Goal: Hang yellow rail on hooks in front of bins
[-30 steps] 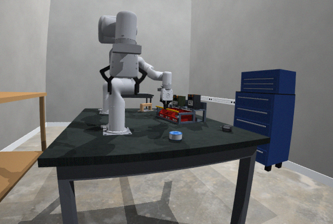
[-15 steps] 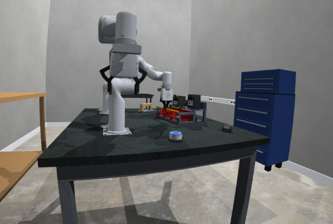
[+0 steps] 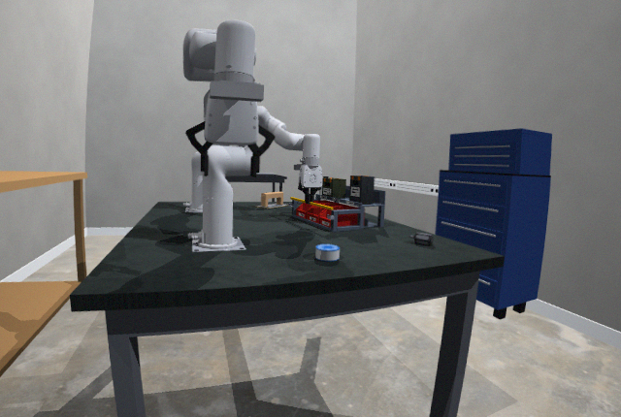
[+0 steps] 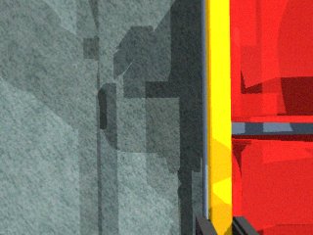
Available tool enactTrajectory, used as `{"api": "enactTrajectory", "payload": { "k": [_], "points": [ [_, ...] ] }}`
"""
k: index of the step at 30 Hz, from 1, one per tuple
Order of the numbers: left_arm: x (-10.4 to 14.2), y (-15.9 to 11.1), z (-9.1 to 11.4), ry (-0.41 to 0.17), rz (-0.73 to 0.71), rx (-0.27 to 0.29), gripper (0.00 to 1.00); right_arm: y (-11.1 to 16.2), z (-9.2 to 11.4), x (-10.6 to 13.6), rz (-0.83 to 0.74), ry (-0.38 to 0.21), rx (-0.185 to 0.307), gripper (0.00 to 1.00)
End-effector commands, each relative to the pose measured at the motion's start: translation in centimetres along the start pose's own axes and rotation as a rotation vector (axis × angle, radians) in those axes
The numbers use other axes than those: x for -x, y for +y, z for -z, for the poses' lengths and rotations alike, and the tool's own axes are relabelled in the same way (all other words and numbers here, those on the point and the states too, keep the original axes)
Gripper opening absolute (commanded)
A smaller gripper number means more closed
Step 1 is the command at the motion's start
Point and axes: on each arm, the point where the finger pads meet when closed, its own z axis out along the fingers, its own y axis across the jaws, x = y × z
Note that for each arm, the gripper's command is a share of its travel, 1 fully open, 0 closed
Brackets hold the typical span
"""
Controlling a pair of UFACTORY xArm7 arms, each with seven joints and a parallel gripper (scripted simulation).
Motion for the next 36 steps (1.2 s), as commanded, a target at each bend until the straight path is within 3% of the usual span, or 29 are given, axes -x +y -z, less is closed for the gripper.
{"api": "enactTrajectory", "payload": {
  "k": [1, 36],
  "points": [
    [0.17, 0.08, 0.27, -0.006, 0.000, 0.004, 0.00, -0.01, 0.20, -0.13, 0.000, 0.006, 0.000, 1.00],
    [0.17, 0.07, -0.02, -0.006, 0.000, 0.004, 0.00, -0.01, 0.20, -0.13, 0.000, 0.006, 0.000, 1.00]
  ]
}}
